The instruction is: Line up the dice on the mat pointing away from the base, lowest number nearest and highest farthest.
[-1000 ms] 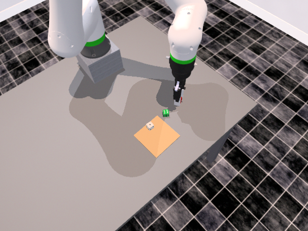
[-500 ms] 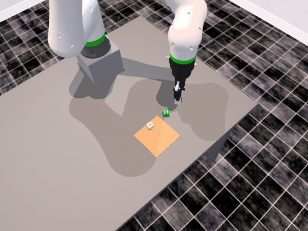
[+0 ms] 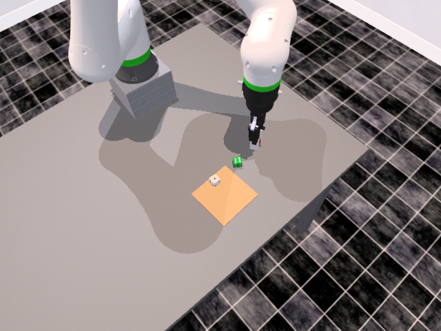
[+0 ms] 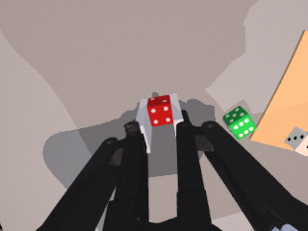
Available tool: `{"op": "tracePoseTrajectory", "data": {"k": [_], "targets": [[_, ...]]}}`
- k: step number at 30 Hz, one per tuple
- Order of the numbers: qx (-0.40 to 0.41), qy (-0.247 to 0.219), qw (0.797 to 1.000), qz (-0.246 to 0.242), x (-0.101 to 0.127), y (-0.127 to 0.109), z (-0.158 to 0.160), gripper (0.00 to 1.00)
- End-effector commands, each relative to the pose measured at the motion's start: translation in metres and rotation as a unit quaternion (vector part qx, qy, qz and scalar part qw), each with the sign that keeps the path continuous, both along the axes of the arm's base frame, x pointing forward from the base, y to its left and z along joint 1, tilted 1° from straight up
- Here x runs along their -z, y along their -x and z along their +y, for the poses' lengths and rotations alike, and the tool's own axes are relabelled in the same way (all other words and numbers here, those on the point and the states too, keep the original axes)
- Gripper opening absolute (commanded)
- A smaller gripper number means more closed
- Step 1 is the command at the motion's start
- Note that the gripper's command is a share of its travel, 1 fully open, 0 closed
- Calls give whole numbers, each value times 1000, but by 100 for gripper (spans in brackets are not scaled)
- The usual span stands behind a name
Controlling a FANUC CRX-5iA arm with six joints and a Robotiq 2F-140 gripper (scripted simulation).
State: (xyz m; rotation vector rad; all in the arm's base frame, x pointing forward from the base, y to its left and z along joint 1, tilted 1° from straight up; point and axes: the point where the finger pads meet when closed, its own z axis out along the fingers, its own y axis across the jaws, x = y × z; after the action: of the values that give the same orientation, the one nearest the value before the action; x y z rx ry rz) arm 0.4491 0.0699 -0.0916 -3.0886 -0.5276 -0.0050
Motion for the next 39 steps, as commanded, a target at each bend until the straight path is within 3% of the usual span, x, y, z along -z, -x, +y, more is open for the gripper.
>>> {"op": "tracePoseTrajectory", "data": {"k": [1,23,34,39], "targets": [[0,0,1000,0,0,0,0,13],[0,0,1000,0,-9,0,0,13],[0,0,1000,0,-84,0,-1,13],[0,0,1000,0,-98,0,-1,13]]}}
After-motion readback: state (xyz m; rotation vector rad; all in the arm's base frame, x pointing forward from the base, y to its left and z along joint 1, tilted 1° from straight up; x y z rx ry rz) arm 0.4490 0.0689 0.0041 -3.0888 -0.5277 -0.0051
